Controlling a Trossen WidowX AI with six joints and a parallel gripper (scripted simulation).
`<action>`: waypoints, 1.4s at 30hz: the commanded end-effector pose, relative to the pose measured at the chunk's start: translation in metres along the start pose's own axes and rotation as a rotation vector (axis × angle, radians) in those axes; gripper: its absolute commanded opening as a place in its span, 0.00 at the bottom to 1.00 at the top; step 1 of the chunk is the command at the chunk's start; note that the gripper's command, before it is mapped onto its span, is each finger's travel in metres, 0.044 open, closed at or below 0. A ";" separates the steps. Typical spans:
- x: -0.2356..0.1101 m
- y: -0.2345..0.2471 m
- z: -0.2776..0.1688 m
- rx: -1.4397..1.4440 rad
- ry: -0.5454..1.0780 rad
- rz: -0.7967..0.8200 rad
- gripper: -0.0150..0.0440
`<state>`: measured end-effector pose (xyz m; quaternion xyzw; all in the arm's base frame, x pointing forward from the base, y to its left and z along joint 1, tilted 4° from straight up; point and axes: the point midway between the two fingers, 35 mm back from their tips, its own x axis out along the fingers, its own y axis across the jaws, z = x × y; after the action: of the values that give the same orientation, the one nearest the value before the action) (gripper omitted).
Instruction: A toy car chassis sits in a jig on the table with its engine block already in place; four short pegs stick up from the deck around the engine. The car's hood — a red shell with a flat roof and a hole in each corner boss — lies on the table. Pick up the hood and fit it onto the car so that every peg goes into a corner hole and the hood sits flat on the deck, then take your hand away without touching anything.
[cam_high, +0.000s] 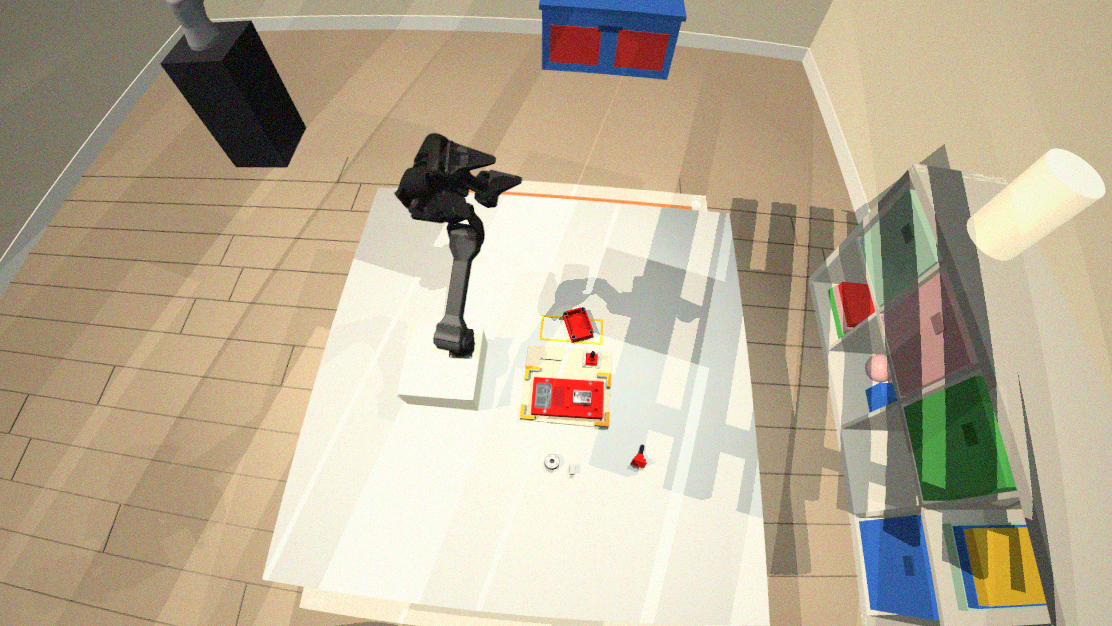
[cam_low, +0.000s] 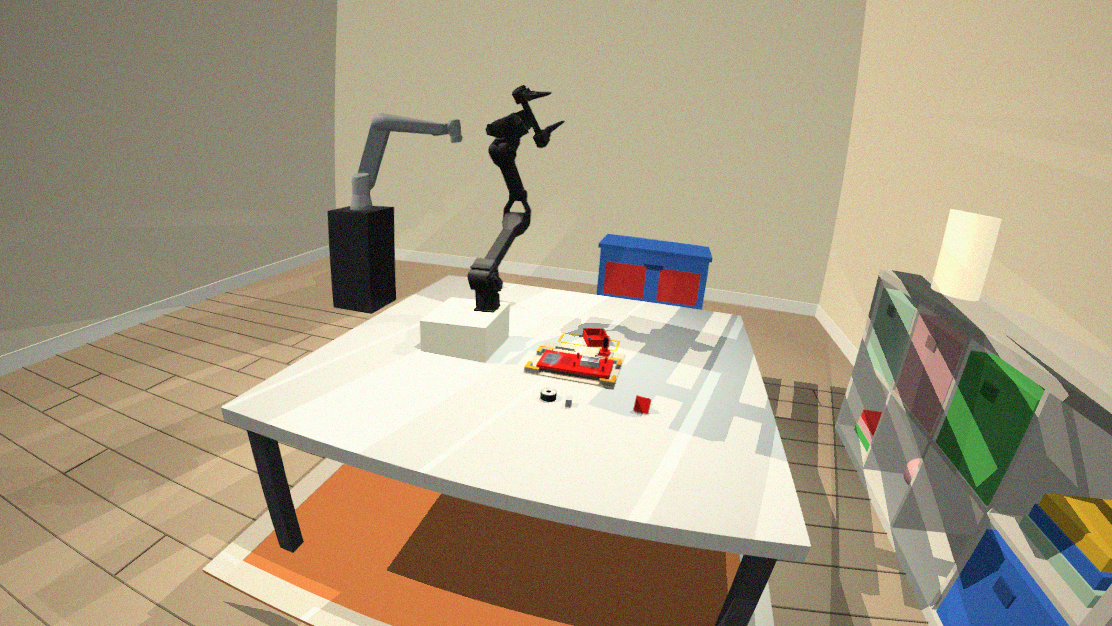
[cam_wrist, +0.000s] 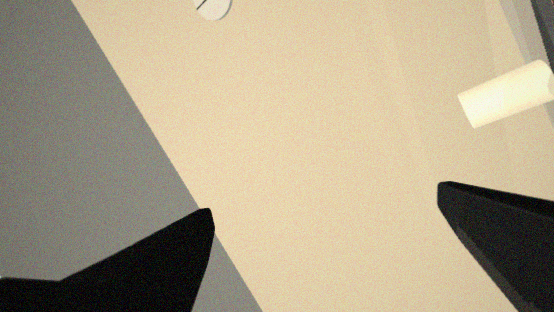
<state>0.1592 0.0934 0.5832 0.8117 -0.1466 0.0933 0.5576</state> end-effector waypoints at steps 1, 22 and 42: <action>0.000 0.001 0.001 0.011 0.002 0.001 1.00; 0.008 0.075 0.105 1.412 0.186 -0.011 1.00; 0.087 0.036 0.208 2.651 0.058 -0.131 1.00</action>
<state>0.2128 -0.1210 0.5755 0.7755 0.0986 0.1690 -0.6003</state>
